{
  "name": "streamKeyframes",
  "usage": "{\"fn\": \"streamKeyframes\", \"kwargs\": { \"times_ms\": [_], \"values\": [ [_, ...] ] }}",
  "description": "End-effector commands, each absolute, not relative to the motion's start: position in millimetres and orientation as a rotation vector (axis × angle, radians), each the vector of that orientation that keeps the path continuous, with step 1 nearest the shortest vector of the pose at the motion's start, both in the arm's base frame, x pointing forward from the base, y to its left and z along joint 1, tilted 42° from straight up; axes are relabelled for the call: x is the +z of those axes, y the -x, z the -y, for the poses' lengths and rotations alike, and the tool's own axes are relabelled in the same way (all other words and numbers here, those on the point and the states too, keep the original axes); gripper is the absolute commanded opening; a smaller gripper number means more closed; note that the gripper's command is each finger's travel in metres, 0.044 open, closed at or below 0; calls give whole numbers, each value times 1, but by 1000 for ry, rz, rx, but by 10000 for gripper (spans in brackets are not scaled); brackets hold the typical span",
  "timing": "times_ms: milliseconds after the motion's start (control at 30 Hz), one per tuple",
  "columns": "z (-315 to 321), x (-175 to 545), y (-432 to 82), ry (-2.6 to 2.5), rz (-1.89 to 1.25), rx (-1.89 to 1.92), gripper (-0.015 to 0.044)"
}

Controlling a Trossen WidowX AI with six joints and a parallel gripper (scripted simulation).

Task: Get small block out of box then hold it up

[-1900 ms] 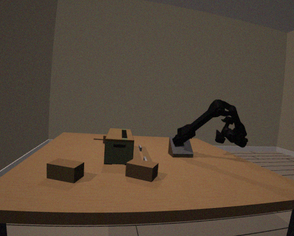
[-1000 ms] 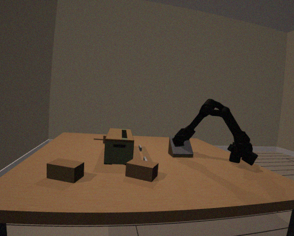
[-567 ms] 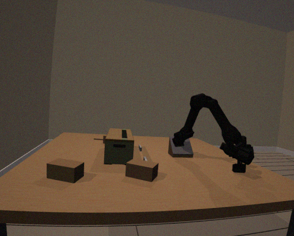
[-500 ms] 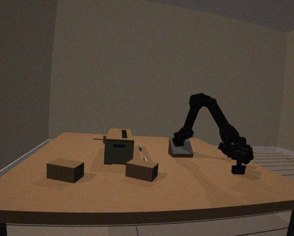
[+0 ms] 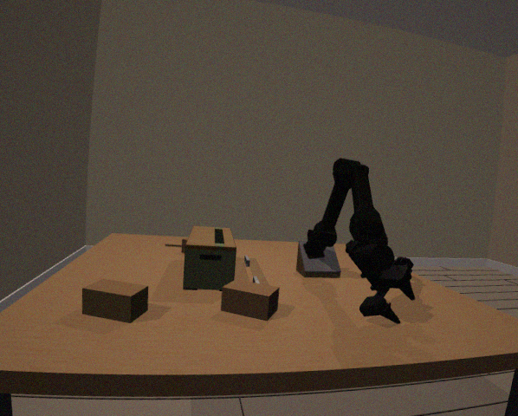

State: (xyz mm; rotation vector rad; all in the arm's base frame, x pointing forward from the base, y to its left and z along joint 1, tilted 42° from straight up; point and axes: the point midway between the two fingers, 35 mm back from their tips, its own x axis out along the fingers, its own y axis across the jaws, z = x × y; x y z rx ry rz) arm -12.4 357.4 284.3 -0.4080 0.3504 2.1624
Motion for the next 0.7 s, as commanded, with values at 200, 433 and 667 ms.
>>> {"fn": "streamKeyframes", "kwargs": {
  "times_ms": [200, 433, 667],
  "values": [
    [-347, 304, -132, 365, -355, 1679, 400],
    [-298, 314, -231, 354, -370, 1332, 400],
    [-228, 311, -290, 471, -362, 1082, 400]
  ]
}}
